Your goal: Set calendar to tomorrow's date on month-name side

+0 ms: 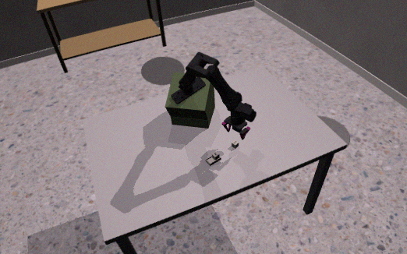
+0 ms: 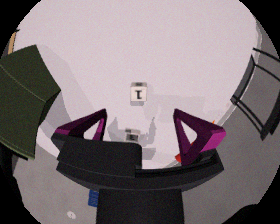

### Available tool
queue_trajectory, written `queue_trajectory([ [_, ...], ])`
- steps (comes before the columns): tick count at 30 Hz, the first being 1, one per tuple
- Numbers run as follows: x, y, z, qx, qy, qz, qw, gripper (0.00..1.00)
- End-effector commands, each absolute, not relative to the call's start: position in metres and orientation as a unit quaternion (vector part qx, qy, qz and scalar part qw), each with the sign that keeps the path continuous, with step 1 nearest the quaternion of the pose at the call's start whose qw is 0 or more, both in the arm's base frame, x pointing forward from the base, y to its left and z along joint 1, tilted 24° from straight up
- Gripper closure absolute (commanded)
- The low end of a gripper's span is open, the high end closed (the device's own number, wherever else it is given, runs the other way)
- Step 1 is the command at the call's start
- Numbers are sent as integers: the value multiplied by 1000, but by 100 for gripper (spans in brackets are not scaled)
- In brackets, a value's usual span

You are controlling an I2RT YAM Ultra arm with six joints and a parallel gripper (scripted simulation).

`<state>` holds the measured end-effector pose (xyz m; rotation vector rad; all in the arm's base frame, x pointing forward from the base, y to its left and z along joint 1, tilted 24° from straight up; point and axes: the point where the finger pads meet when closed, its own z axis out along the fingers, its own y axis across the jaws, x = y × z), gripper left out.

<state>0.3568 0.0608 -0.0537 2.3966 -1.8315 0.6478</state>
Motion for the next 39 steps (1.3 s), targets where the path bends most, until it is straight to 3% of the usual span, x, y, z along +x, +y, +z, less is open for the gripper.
queue_trajectory([
  [1,359,63,-51,776,-593,212,23,0],
  [16,359,63,-51,732,-647,214,8,0],
  [39,357,63,-50,412,-886,199,-78,0],
])
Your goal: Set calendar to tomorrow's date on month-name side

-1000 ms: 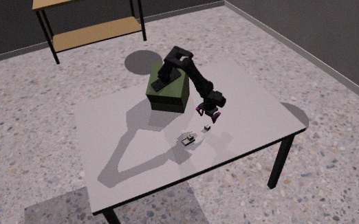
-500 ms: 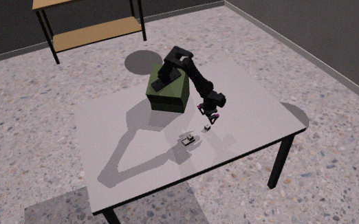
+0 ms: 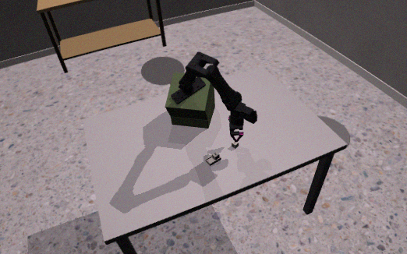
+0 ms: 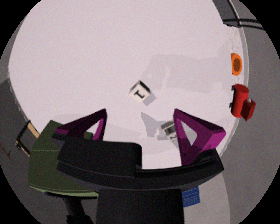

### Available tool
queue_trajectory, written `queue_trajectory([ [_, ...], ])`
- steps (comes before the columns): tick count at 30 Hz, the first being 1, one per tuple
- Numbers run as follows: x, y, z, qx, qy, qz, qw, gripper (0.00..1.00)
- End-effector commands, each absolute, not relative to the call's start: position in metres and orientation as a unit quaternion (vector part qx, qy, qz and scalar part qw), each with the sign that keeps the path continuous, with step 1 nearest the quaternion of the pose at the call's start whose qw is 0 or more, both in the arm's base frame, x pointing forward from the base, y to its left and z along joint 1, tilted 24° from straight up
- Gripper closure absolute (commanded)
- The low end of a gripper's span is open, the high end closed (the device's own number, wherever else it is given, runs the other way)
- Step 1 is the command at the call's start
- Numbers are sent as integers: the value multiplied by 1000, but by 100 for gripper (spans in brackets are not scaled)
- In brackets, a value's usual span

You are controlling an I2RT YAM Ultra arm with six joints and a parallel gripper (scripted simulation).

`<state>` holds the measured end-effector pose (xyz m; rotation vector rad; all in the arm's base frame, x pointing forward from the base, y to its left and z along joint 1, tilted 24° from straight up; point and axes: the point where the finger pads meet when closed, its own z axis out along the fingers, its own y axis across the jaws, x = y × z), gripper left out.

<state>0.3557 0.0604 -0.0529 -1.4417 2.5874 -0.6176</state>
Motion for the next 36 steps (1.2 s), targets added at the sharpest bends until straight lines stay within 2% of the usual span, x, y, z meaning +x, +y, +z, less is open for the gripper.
queue_trajectory([
  [1,357,63,-50,-392,895,-197,83,0],
  [19,356,62,-49,-104,971,-163,138,0],
  [36,355,62,-49,168,962,-119,178,0],
])
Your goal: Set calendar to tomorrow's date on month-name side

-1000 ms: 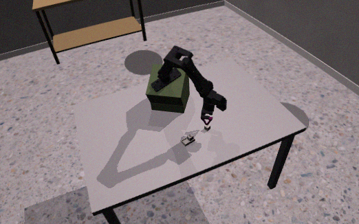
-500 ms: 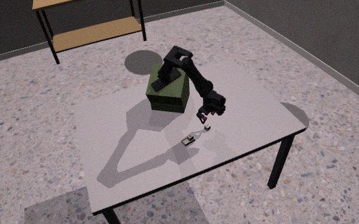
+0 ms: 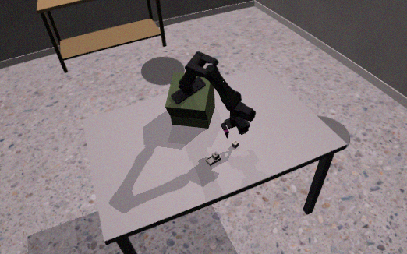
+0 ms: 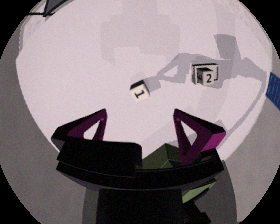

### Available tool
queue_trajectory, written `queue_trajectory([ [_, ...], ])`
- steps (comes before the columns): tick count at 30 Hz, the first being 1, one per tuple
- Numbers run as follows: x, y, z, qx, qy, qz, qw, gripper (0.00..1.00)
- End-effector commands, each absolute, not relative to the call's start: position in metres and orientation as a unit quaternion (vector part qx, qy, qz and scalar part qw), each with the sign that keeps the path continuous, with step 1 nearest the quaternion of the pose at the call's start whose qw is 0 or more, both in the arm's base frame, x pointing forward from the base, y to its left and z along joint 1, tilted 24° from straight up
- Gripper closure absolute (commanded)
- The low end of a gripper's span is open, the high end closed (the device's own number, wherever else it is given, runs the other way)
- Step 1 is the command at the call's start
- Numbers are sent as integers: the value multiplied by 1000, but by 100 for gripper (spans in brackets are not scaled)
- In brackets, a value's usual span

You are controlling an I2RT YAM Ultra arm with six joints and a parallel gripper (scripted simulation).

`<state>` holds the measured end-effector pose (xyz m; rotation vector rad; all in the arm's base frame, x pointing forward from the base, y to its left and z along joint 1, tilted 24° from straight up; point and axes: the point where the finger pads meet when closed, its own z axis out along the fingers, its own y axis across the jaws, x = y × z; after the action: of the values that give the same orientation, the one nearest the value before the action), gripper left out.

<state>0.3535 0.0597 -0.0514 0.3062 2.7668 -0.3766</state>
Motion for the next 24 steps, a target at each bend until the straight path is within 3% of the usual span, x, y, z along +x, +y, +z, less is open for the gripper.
queue_trajectory([
  [1,355,62,-48,199,956,-113,182,0],
  [24,353,61,-48,526,823,-41,210,0],
])
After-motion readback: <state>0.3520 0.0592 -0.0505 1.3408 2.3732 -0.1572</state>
